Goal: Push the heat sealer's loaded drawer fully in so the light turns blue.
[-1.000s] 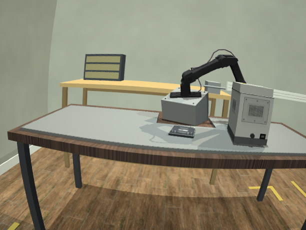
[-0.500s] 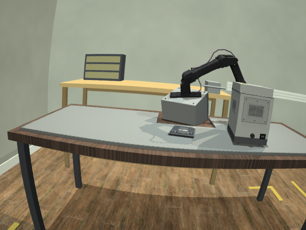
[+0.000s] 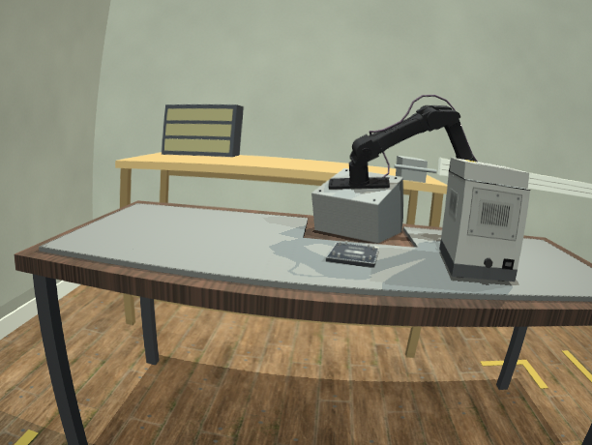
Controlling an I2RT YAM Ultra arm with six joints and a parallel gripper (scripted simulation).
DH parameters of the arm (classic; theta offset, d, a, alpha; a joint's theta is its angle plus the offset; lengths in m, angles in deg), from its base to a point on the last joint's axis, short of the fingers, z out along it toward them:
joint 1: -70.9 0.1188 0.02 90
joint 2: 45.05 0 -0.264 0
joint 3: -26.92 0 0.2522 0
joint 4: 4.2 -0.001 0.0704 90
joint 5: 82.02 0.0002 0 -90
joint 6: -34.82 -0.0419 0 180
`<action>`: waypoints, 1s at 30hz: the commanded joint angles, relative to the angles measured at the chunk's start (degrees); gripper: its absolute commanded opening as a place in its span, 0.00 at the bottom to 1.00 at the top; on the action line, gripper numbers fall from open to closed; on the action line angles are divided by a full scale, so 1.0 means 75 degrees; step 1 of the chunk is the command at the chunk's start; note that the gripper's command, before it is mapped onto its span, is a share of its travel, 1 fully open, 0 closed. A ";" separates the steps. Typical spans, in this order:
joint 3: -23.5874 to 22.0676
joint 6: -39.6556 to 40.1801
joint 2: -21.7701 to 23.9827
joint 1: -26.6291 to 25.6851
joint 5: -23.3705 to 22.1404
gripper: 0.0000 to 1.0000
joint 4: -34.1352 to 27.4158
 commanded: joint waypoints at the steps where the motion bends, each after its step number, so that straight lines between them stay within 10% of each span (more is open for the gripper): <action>1: 0.0010 0.0011 0.0333 0.0048 -0.0087 0.14 0.0128; 30: 0.0008 0.0045 0.0335 0.0048 -0.0064 0.00 0.0131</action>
